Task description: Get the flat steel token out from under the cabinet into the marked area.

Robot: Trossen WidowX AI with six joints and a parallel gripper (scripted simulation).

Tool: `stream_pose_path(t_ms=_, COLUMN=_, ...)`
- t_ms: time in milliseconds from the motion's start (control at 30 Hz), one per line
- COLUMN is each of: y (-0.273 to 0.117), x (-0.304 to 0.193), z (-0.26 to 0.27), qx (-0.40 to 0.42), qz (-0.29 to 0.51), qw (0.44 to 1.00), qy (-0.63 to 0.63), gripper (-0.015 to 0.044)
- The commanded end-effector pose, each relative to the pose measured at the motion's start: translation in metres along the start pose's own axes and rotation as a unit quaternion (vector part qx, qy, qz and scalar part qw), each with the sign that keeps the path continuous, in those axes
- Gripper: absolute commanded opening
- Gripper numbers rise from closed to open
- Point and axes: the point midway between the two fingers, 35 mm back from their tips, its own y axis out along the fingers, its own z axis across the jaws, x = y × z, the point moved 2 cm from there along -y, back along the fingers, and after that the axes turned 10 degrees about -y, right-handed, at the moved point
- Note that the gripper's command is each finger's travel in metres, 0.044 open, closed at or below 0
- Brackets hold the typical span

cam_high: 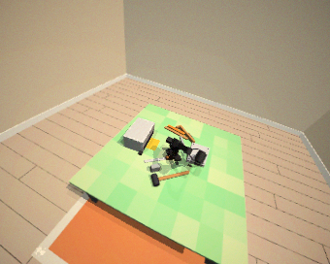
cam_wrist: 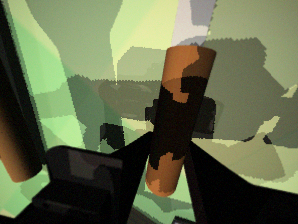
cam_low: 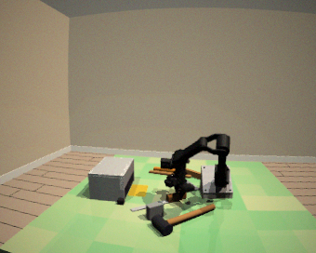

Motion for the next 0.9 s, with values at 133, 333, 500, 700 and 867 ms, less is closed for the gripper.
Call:
stream_pose_path(t_ms=133, y=-0.002, x=0.002, z=-0.008, qx=-0.003, qz=-0.002, qw=1.0, qy=-0.013, gripper=0.0)
stream_pose_path(t_ms=333, y=-0.002, x=0.001, z=-0.013, qx=-0.003, qz=-0.002, qw=1.0, qy=-0.016, gripper=0.0)
stream_pose_path(t_ms=500, y=-0.002, x=0.0, z=-0.018, qx=-0.003, qz=-0.002, qw=1.0, qy=-0.018, gripper=0.0)
stream_pose_path(t_ms=700, y=-0.002, x=-0.001, z=-0.023, qx=-0.003, qz=-0.002, qw=1.0, qy=-0.021, gripper=0.0)
stream_pose_path(t_ms=867, y=-0.002, x=-0.003, z=-0.027, qx=-0.003, qz=-0.002, qw=1.0, qy=-0.023, gripper=0.0)
